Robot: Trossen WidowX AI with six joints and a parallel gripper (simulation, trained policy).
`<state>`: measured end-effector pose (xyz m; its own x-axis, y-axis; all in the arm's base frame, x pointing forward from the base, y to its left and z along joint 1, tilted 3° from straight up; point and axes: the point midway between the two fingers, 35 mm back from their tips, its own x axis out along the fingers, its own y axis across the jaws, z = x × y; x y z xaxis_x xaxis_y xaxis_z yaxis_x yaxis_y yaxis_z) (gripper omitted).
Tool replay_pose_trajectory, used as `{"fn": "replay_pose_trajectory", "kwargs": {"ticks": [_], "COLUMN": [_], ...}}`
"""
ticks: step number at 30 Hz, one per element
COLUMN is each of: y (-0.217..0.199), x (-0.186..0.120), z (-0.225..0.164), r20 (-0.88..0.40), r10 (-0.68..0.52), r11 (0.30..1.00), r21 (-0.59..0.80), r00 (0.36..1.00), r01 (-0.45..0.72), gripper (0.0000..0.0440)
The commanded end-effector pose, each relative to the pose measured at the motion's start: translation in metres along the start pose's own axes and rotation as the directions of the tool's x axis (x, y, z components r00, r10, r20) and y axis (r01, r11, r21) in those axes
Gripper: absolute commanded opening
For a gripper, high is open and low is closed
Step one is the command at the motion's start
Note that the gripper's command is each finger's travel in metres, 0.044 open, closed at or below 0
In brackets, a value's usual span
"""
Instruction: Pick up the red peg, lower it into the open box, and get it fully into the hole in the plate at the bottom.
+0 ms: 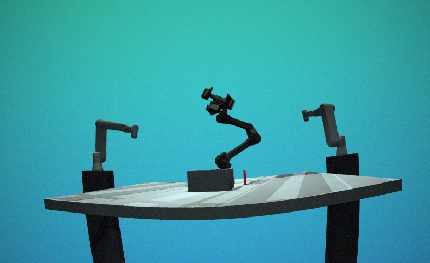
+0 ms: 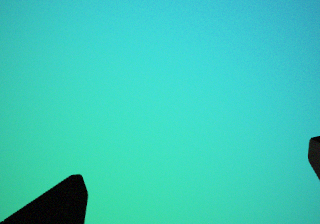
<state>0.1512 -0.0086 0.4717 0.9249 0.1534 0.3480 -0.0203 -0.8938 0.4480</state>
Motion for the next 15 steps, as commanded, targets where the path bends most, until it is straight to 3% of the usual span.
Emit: {"fn": "replay_pose_trajectory", "kwargs": {"ticks": [1, 8, 15], "y": [0.01, 0.023, 0.036], "x": [0.002, 0.005, 0.007], "z": [0.002, 0.008, 0.019], "r20": [-0.012, -0.017, -0.006], "r10": [0.031, 0.08, 0.128], "r11": [0.99, 0.926, 0.809], "r21": [0.14, 0.37, 0.579], "r00": [0.999, 0.997, 0.992], "r01": [-0.029, -0.068, -0.101], "gripper": [0.044, 0.044, 0.044]}}
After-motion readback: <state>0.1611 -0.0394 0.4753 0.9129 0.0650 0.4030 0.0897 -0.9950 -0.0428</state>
